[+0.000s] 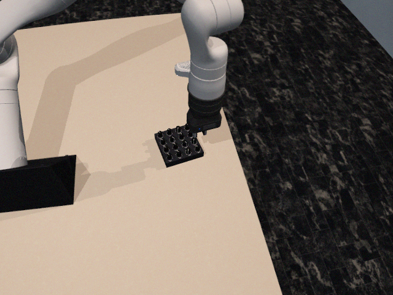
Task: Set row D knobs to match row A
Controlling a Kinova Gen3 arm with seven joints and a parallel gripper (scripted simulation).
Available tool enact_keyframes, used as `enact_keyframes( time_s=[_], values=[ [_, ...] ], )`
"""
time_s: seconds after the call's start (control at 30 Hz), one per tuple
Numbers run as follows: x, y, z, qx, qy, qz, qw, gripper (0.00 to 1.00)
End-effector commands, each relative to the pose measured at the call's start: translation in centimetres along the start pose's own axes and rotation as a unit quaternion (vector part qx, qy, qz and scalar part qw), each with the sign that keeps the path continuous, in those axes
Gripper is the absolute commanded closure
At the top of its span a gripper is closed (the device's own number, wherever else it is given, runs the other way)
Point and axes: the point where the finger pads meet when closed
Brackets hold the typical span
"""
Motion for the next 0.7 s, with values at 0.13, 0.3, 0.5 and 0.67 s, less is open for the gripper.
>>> enact_keyframes(
  time_s=[0.13, 0.3, 0.5, 0.67],
  values=[
    [-0.58, 0.30, -0.11, -0.001, 0.035, -0.005, 0.999, 0.54],
    [-0.61, 0.34, -0.11, -0.001, 0.040, -0.005, 0.999, 0.54],
    [-0.61, 0.34, -0.12, -0.001, 0.041, -0.005, 0.999, 0.54],
    [-0.61, 0.34, -0.12, -0.001, 0.041, -0.005, 0.999, 0.54]
  ],
)
Point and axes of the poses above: the point where the finger pads meet when closed, its own y axis back along the fingers, its own z axis across the jaws, x = y × z, and after that the axes turned 2 degrees about -y, right-handed
